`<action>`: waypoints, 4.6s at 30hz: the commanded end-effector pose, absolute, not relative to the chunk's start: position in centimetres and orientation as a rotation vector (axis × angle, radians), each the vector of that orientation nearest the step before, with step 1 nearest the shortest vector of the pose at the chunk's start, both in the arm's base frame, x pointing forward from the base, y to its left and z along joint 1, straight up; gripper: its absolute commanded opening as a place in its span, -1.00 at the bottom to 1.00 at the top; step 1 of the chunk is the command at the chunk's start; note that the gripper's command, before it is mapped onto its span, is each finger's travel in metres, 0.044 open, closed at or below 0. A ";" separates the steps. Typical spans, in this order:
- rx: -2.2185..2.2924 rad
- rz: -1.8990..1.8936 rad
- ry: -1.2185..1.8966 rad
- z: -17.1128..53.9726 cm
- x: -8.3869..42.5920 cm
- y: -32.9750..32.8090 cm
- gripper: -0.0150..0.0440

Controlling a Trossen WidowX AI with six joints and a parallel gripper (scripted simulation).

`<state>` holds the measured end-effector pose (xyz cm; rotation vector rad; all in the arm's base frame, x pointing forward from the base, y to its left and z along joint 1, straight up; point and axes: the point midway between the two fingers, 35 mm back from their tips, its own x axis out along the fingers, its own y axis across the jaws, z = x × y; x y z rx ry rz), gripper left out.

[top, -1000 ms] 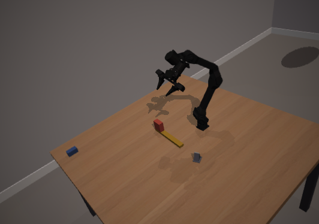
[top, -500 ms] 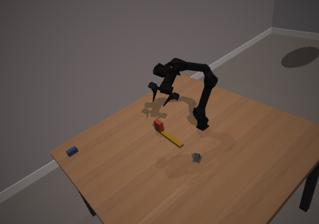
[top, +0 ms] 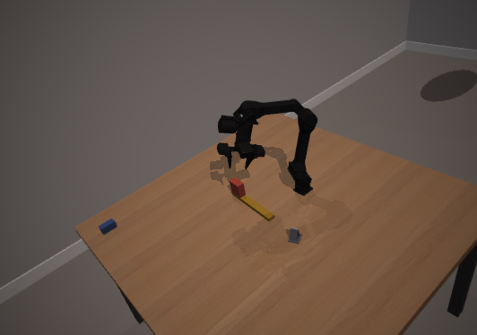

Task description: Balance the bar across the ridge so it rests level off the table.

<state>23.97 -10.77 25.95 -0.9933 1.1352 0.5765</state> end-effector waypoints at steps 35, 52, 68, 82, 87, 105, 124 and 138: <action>-1.186 1.152 1.227 10.7 22.6 -12.6 0.58; -1.185 1.153 1.227 6.7 22.2 -12.3 0.58; -1.185 1.153 1.228 4.5 22.2 -12.3 0.58; -1.185 1.153 1.228 4.5 22.2 -12.3 0.58; -1.180 1.150 1.227 4.6 22.2 -12.3 0.22; -1.181 1.151 1.227 6.1 22.4 -12.4 -0.49; -1.184 1.151 1.227 10.9 22.6 -12.5 -0.49; -1.185 1.153 1.227 14.5 22.1 -12.3 -0.49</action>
